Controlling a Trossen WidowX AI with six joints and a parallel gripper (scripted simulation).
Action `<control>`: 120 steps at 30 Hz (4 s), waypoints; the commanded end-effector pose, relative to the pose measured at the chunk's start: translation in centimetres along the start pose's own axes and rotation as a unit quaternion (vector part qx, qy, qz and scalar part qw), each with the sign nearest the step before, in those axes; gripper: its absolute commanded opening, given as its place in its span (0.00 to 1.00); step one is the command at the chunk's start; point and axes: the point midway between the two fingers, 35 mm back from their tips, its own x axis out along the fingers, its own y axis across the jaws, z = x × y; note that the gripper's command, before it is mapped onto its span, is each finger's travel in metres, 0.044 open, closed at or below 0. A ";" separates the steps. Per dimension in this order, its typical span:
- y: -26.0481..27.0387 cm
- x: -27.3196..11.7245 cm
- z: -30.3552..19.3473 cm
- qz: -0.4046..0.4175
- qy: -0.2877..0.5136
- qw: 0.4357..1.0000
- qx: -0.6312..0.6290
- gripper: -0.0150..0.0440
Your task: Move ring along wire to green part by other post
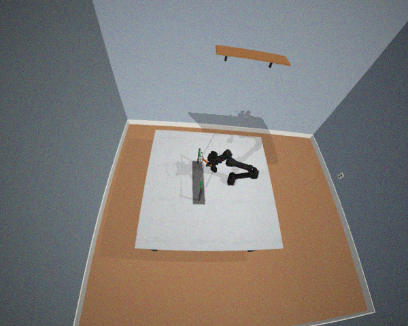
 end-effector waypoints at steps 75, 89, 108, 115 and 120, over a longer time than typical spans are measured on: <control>-2.3 -0.6 1.2 -0.268 -0.044 0.883 -0.383 0.00; -2.7 -0.9 1.7 -0.316 -0.054 0.831 -0.454 0.00; -3.0 -1.4 2.5 -0.372 -0.065 0.753 -0.539 0.00; -3.1 -1.6 2.8 -0.391 -0.068 0.721 -0.568 0.00; -3.1 -1.7 3.0 -0.404 -0.071 0.697 -0.588 0.00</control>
